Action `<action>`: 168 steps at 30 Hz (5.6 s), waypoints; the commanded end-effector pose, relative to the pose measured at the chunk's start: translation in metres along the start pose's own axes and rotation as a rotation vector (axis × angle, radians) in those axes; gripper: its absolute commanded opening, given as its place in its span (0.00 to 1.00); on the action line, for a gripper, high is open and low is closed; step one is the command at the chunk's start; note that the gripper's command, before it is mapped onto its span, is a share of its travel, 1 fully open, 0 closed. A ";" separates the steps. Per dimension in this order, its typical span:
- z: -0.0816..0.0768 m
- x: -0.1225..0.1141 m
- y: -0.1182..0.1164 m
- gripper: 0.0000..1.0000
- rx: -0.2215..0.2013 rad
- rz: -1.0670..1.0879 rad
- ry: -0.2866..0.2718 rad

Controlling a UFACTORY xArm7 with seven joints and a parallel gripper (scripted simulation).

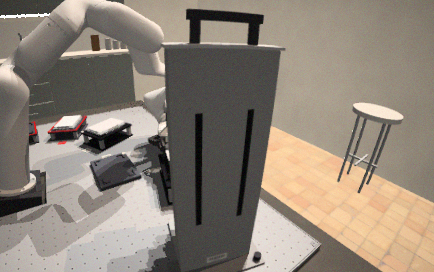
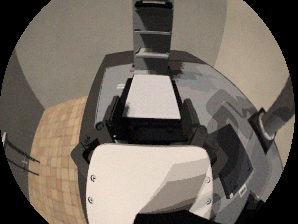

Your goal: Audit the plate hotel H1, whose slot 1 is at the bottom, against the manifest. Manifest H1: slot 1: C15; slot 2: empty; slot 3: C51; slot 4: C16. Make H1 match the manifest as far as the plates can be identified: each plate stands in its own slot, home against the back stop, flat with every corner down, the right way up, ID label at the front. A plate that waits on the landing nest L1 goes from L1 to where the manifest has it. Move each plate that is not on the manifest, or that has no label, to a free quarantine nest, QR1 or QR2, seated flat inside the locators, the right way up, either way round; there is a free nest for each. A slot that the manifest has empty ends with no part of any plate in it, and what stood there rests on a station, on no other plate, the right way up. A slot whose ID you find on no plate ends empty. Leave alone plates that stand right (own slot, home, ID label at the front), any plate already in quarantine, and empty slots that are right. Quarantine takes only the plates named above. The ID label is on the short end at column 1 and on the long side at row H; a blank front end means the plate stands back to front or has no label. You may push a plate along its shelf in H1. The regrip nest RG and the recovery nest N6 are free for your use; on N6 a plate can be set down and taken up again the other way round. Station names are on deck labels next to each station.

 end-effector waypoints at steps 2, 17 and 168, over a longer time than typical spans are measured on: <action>0.000 0.000 -0.001 0.00 0.000 0.003 -0.001; 0.000 -0.005 -0.001 0.00 0.000 0.003 -0.001; -0.054 0.077 -0.001 1.00 0.000 0.003 -0.001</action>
Point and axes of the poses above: the point where the finger pads meet when closed, its own z axis out along the fingers, its own y axis across the jaws, x = y × z, the point moved 9 cm from there along -z, back along the fingers
